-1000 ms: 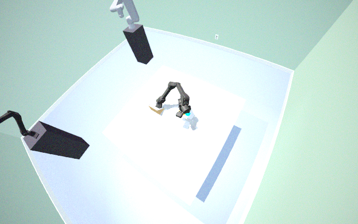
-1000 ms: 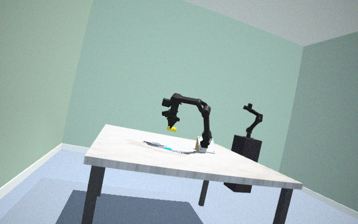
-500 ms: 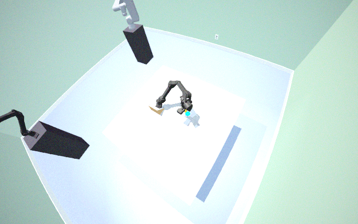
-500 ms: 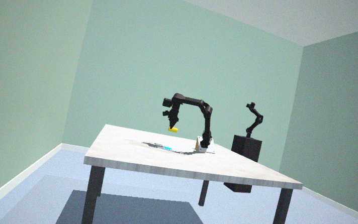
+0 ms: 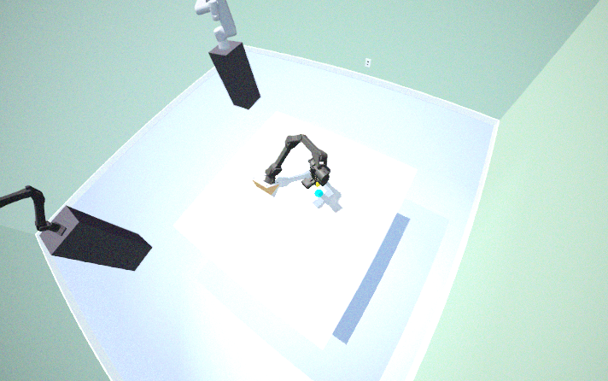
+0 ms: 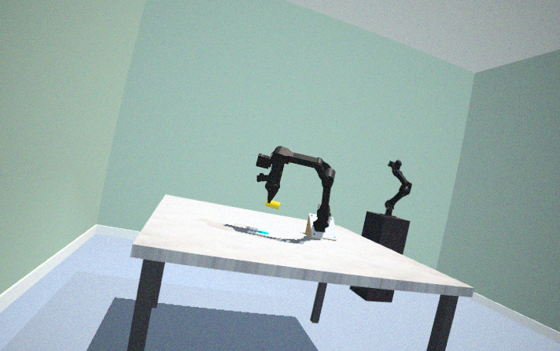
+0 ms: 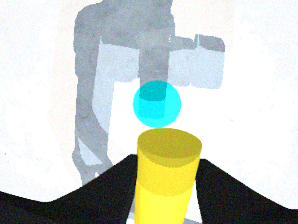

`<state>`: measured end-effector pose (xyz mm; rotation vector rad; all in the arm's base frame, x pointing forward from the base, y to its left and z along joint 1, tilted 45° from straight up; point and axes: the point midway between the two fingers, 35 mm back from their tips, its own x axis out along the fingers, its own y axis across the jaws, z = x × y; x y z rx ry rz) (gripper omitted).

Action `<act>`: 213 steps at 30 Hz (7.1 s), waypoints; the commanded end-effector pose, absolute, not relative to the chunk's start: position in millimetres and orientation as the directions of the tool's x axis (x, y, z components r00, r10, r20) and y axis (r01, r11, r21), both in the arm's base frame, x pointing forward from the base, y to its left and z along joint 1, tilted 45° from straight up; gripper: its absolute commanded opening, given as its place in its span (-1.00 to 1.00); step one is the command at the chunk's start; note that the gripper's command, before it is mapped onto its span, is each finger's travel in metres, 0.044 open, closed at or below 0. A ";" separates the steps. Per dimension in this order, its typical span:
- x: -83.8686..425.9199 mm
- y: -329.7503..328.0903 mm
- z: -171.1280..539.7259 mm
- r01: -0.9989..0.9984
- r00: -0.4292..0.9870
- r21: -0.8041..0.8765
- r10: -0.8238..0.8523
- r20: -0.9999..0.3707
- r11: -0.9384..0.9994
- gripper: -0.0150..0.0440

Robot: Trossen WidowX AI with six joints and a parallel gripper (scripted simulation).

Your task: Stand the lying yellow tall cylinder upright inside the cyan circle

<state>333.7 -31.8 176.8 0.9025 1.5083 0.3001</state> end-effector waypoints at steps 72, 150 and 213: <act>329.1 -16.4 147.7 0.359 0.234 0.413 0.348 -0.908 0.837 -0.14; 334.2 -11.4 145.5 0.445 0.568 0.307 0.000 -0.823 0.841 -0.14; 324.6 -8.1 165.5 0.491 0.811 0.466 -0.192 -0.552 0.736 -0.14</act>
